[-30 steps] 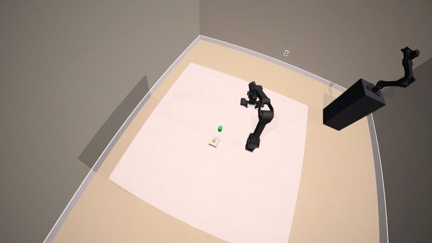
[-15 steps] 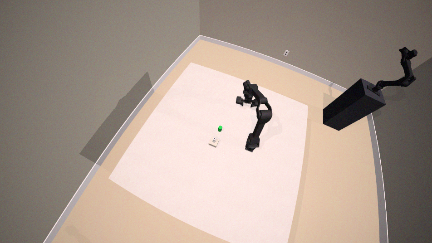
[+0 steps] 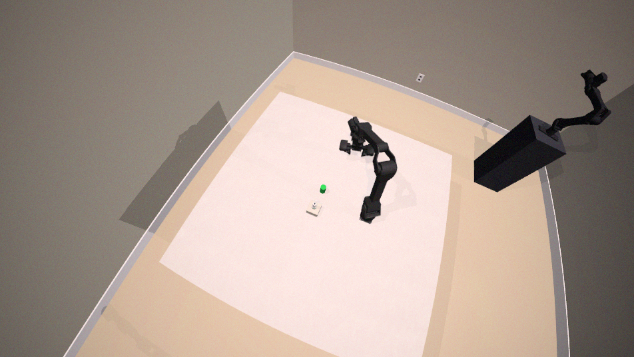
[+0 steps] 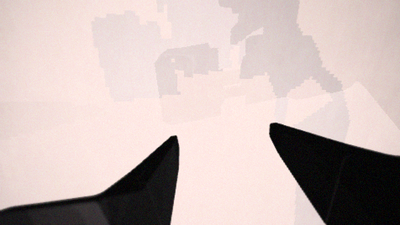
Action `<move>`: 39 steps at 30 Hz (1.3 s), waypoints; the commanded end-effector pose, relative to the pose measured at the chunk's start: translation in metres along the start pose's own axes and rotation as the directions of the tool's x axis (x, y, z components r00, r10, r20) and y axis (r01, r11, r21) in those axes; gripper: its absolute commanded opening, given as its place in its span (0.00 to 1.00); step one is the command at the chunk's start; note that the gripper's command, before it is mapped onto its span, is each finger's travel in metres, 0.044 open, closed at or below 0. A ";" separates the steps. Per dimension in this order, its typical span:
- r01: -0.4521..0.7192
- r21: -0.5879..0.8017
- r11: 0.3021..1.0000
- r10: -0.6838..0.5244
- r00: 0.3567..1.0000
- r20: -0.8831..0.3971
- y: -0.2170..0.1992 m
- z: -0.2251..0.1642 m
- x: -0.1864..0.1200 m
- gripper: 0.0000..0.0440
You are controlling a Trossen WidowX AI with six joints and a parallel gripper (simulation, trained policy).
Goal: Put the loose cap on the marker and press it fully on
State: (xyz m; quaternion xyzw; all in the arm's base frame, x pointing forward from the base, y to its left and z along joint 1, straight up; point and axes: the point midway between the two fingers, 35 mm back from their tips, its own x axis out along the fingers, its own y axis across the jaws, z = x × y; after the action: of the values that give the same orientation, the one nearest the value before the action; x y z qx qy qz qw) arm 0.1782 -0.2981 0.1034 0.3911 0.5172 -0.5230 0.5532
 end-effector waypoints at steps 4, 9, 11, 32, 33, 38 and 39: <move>-0.015 0.016 1.000 0.015 1.000 0.009 0.016 -0.003 -0.006 0.71; -0.025 0.027 0.999 0.025 1.000 0.012 0.029 -0.007 -0.010 0.71; -0.030 0.031 0.999 0.029 0.999 0.012 0.034 -0.009 -0.012 0.71; -0.066 0.063 0.996 0.067 0.998 -0.009 0.083 -0.041 -0.028 0.71; -0.068 0.064 0.996 0.068 0.998 -0.012 0.085 -0.043 -0.028 0.71; -0.072 0.067 0.995 0.074 0.997 -0.025 0.095 -0.054 -0.031 0.71; -0.072 0.068 0.995 0.074 0.997 -0.028 0.097 -0.056 -0.032 0.71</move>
State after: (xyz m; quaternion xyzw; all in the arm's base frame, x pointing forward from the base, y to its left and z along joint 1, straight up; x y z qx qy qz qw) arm 0.2627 -0.2293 0.1143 0.4314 0.4932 -0.5160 0.5517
